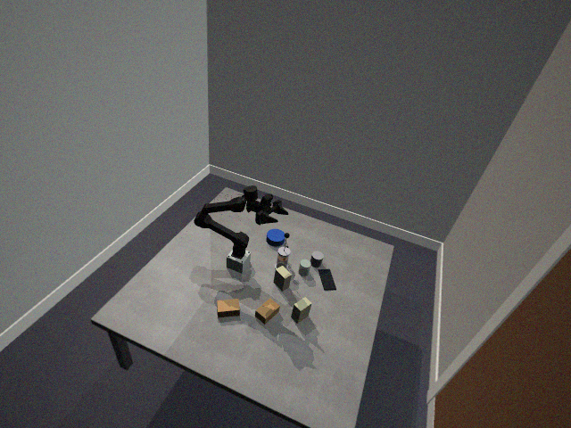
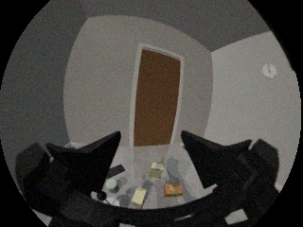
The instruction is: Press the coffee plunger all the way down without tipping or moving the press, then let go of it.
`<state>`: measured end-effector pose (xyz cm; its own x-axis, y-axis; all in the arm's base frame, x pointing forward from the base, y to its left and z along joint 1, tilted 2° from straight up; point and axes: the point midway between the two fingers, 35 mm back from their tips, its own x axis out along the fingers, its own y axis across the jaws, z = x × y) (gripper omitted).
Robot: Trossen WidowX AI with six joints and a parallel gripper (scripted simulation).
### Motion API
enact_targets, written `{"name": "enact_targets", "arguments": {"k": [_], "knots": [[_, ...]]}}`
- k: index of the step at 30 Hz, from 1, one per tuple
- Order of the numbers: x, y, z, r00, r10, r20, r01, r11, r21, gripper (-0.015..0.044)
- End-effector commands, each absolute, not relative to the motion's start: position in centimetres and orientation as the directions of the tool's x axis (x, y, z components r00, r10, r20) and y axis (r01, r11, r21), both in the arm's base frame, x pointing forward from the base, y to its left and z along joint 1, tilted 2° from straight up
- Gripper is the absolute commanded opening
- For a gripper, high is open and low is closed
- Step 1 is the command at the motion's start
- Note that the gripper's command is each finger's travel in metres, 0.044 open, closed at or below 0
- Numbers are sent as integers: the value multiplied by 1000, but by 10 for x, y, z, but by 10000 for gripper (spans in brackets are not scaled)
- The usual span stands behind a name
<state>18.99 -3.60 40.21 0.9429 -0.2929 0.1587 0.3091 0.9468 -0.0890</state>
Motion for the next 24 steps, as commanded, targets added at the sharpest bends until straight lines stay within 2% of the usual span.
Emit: {"name": "enact_targets", "arguments": {"k": [1, 8, 19, 24], "knots": [[209, 21, 341, 986, 20, -167, -37, 994, -103, 440], [184, 58, 285, 857, 236, -459, -275, 961, -19, 440], [186, 61, 226, 848, 252, -466, -293, 956, -17, 440], [187, 61, 225, 849, 249, -466, -290, 957, -17, 440]]}}
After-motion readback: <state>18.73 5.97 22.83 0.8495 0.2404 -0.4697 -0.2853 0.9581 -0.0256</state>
